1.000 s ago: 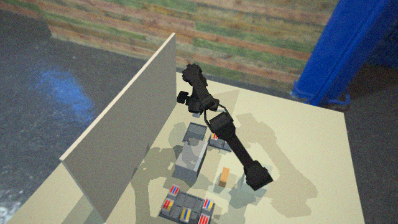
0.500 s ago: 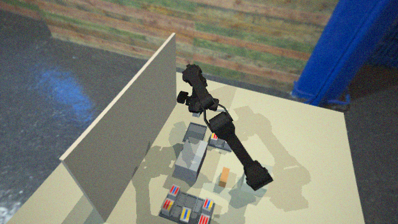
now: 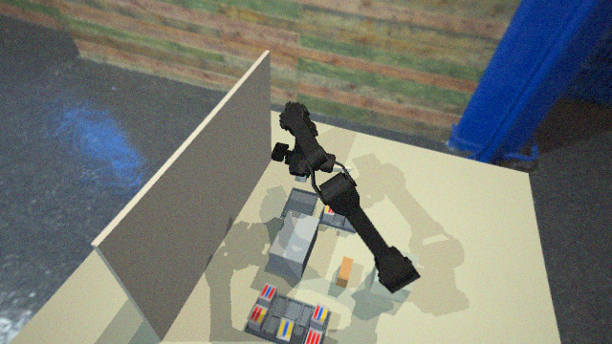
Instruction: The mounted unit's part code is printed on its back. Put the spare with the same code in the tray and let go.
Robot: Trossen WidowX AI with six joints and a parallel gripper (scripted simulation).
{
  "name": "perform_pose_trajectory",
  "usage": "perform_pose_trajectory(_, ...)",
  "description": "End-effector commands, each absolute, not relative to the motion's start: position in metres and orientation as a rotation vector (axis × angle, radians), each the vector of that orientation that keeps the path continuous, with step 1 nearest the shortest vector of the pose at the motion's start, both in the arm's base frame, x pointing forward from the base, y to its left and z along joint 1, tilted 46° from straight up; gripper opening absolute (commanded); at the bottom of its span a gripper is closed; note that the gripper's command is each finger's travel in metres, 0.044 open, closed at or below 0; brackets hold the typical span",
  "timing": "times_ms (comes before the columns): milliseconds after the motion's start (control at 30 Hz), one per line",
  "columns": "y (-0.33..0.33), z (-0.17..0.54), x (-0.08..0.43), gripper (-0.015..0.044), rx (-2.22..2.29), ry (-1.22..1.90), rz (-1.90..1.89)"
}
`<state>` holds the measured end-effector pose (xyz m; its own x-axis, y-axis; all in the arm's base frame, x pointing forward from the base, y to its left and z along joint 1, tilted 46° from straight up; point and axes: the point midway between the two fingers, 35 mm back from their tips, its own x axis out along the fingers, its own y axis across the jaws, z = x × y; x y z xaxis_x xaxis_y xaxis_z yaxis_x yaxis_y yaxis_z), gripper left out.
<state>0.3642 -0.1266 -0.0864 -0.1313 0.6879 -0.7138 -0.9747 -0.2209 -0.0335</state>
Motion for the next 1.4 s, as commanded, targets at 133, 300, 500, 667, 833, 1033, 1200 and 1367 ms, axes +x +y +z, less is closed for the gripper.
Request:
perform_pose_trajectory(133, -0.121, -0.093, 0.364, 0.0000, -0.722, 0.538, 1.671)
perform_pose_trajectory(300, -0.118, -0.096, 0.364, 0.0000, -0.722, 0.538, 1.671)
perform_pose_trajectory(500, -0.114, -0.100, 0.364, 0.0000, -0.722, 0.538, 1.671)
perform_pose_trajectory(667, -0.111, -0.103, 0.364, 0.0000, -0.722, 0.538, 1.671)
perform_pose_trajectory(833, -0.108, -0.107, 0.363, 0.0000, -0.722, 0.538, 1.671)
perform_pose_trajectory(1033, -0.105, -0.110, 0.363, 0.0000, -0.722, 0.538, 1.671)
perform_pose_trajectory(1200, -0.102, -0.114, 0.363, 0.0000, -0.723, 0.538, 1.670)
perform_pose_trajectory(1367, -0.099, -0.117, 0.363, 0.0000, -0.723, 0.538, 1.670)
